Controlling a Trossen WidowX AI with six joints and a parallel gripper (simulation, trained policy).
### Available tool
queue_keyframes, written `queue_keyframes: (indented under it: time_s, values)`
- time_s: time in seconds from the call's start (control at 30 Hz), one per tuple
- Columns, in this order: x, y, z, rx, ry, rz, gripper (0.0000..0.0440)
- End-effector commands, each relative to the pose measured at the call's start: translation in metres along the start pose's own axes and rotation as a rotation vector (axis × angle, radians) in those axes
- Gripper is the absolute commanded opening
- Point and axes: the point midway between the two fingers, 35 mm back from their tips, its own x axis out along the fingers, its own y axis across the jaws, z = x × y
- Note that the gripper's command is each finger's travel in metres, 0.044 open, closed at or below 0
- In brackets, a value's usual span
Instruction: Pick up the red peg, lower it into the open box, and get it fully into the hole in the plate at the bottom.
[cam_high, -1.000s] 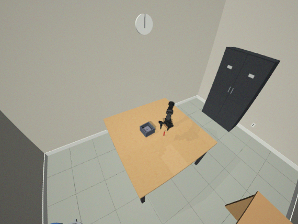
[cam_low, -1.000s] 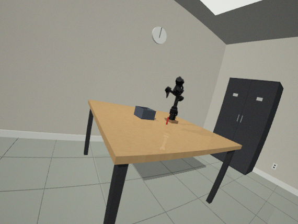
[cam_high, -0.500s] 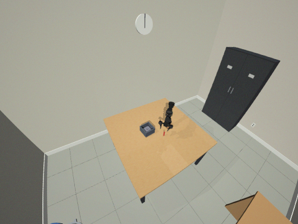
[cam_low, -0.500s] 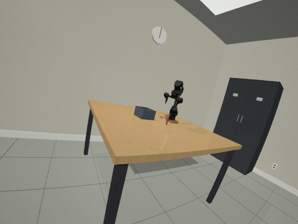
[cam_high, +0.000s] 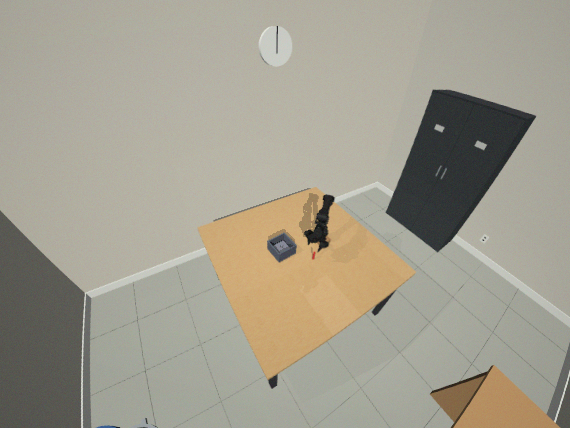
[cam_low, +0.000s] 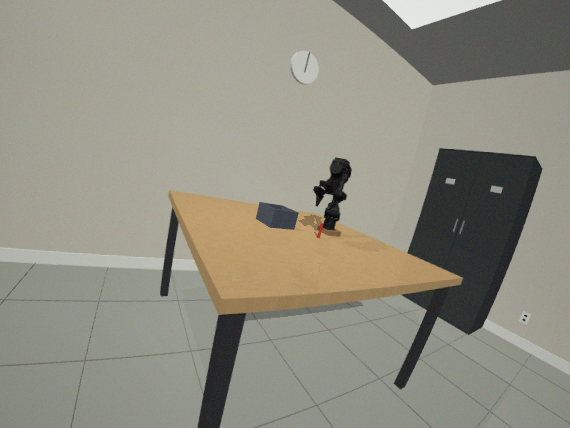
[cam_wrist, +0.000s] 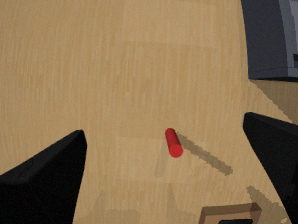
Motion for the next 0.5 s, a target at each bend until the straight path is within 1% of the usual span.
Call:
queue_keyframes:
  time_s: [0.0,0.47]
  values:
    - [0.006,-0.005,-0.008,0.118,0.034,-0.013,0.044]
    - [0.039,-0.02,-0.035,0.589,0.138,-0.1,0.044]
